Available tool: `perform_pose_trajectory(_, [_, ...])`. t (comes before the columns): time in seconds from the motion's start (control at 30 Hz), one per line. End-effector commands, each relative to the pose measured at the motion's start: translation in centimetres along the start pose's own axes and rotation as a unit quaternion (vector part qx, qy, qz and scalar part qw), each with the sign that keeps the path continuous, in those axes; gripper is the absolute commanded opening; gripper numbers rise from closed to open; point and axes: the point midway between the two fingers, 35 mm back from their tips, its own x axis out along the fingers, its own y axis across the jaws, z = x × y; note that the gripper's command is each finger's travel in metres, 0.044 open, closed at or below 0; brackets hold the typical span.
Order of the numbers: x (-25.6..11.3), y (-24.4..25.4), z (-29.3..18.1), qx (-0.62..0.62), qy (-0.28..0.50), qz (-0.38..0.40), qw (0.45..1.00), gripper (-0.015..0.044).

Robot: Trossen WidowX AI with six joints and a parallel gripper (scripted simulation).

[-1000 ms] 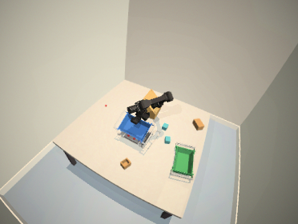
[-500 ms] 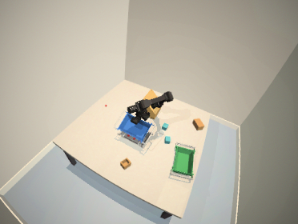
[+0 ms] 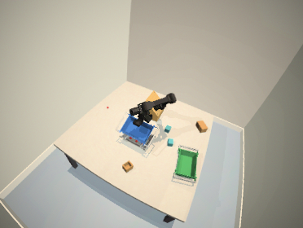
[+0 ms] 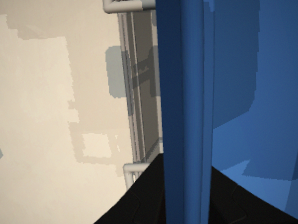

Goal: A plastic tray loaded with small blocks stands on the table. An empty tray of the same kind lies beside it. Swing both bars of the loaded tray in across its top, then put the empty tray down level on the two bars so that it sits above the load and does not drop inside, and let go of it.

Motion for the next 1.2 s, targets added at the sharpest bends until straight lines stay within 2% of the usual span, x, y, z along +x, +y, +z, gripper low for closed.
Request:
perform_pose_trajectory(0.0, [-0.6,-0.1,0.1,-0.002,0.000,-0.010,1.000,0.0000])
perform_pose_trajectory(0.27, [-0.3,-0.1,0.1,-0.002,0.000,-0.010,1.000,0.0000])
perform_pose_trajectory(1.17, [4.2,0.1,0.0,-0.003,-0.001,-0.011,1.000,0.0000])
